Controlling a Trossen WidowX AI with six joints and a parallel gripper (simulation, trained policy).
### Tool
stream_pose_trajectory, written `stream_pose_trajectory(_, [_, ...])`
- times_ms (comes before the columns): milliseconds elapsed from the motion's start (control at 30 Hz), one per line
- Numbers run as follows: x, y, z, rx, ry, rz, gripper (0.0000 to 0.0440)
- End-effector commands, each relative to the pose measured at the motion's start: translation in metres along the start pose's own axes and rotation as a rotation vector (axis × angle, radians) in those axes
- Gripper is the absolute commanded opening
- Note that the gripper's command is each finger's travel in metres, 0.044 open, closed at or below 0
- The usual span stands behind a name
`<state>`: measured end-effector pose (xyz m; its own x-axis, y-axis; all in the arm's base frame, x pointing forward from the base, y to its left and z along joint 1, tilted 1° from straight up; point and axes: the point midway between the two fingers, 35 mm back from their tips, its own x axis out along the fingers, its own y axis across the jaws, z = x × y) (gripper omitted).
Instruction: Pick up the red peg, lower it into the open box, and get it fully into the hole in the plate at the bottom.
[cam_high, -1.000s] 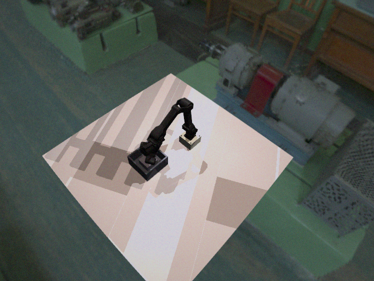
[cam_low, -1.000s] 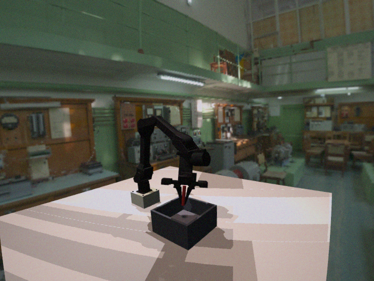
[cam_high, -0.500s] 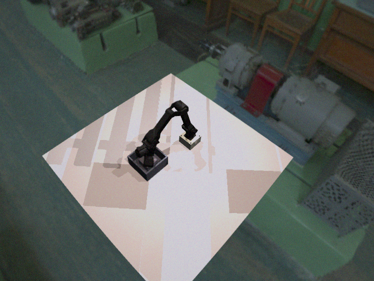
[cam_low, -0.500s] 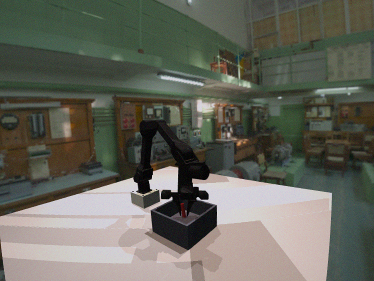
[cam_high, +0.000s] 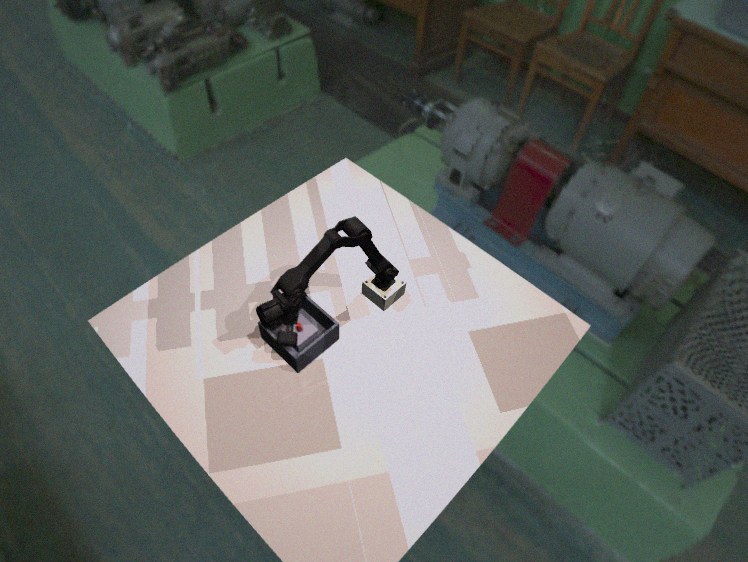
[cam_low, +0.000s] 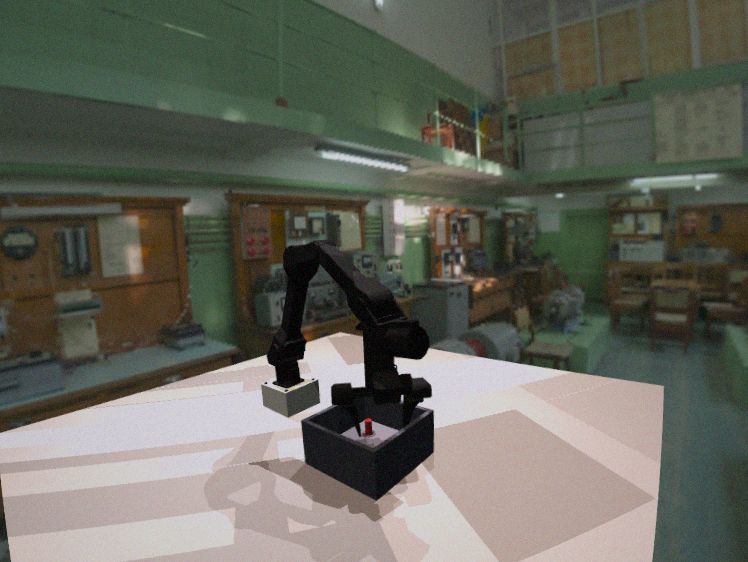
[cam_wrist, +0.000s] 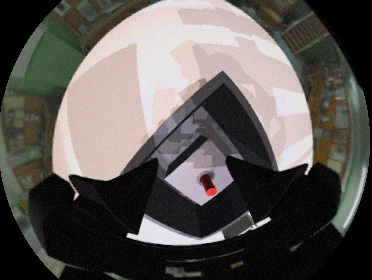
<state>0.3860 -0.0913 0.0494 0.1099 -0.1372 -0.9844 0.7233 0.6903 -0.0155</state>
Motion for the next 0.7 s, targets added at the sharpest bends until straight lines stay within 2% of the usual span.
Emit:
stream_pose_trajectory(0, [-0.002, 0.014, 0.011, -0.008, 0.017, 0.043, 0.0440])
stream_pose_trajectory(333, [-0.024, 0.050, 0.038, -0.034, -0.007, 0.162, 0.0440])
stream_pose_trajectory(667, [-0.025, 0.052, 0.039, -0.035, -0.010, 0.169, 0.0440])
